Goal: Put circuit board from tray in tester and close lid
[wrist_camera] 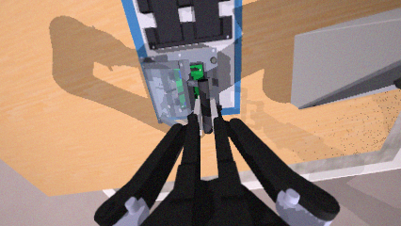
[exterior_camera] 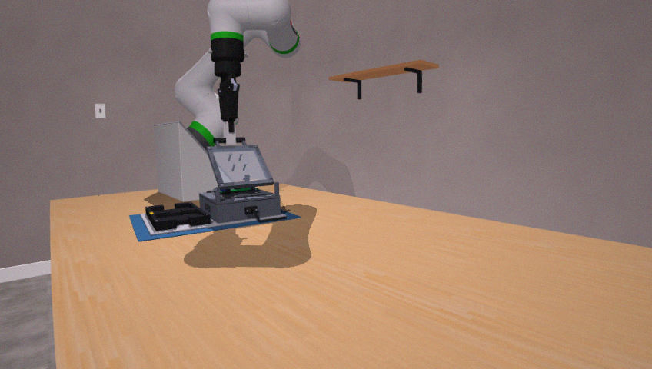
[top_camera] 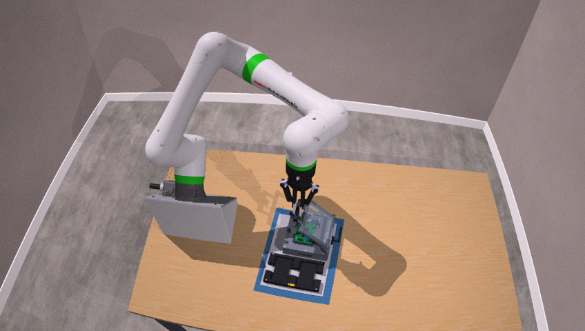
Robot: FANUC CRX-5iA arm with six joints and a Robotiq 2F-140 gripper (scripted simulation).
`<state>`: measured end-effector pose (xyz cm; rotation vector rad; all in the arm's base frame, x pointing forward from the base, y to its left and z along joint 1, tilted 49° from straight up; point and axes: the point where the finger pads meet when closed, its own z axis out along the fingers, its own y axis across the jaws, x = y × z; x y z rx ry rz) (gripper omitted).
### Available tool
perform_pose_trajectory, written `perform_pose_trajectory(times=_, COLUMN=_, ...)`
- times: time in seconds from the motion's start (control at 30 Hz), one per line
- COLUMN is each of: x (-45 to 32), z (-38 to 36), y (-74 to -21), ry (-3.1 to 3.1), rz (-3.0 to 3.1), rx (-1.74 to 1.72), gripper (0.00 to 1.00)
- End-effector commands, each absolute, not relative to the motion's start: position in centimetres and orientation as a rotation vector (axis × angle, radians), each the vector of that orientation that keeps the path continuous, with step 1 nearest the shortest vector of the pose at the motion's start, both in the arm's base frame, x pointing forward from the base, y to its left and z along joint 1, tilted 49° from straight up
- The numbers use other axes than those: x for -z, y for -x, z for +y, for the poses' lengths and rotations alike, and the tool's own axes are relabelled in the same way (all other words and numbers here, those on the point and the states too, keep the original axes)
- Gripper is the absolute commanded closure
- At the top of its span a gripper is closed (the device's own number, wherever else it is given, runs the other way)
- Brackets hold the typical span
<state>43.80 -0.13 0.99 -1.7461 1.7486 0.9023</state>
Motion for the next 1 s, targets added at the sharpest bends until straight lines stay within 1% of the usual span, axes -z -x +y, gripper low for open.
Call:
perform_pose_trajectory(times=0.0, x=-0.7, z=0.2, y=-43.4, ry=1.746, rz=1.749, rx=-0.902, gripper=1.00)
perform_pose_trajectory(times=0.97, x=1.8, z=3.3, y=-40.3, ry=1.746, rz=1.749, rx=-0.902, gripper=1.00)
